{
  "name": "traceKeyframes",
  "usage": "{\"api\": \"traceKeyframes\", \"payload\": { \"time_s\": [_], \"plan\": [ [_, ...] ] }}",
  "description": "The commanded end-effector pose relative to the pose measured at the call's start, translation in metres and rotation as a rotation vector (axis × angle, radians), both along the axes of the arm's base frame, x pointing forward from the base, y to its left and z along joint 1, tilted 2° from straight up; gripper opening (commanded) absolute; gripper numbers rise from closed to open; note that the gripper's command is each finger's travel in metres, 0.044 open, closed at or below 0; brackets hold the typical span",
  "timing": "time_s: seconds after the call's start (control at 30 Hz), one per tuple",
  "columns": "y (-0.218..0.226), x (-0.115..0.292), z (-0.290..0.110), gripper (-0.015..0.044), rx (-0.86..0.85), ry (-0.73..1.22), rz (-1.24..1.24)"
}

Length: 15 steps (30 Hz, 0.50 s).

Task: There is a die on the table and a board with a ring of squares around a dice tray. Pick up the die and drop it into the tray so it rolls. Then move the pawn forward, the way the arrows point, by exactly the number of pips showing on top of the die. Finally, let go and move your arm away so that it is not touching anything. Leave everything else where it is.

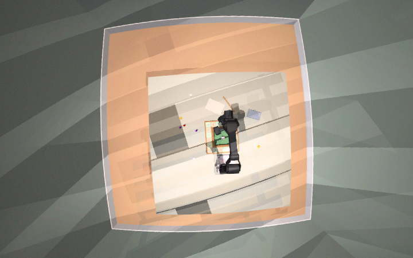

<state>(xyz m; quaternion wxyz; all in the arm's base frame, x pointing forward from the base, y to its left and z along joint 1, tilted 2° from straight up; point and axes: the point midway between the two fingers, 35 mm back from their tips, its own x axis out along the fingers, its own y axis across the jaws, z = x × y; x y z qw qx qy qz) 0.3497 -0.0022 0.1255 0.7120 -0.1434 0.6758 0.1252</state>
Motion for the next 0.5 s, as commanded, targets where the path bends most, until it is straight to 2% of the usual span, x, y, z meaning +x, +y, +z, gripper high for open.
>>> {"api": "traceKeyframes", "payload": {
  "time_s": [0.0,0.2,0.23,0.47],
  "plan": [
    [0.003,-0.041,0.023,0.044,0.002,-0.006,-0.076],
    [0.007,-0.118,0.043,0.044,0.01,-0.002,-0.221],
    [0.006,-0.084,0.042,0.044,0.012,-0.024,-0.16],
    [0.006,-0.084,0.042,0.044,0.012,-0.024,-0.16]
  ]
}}
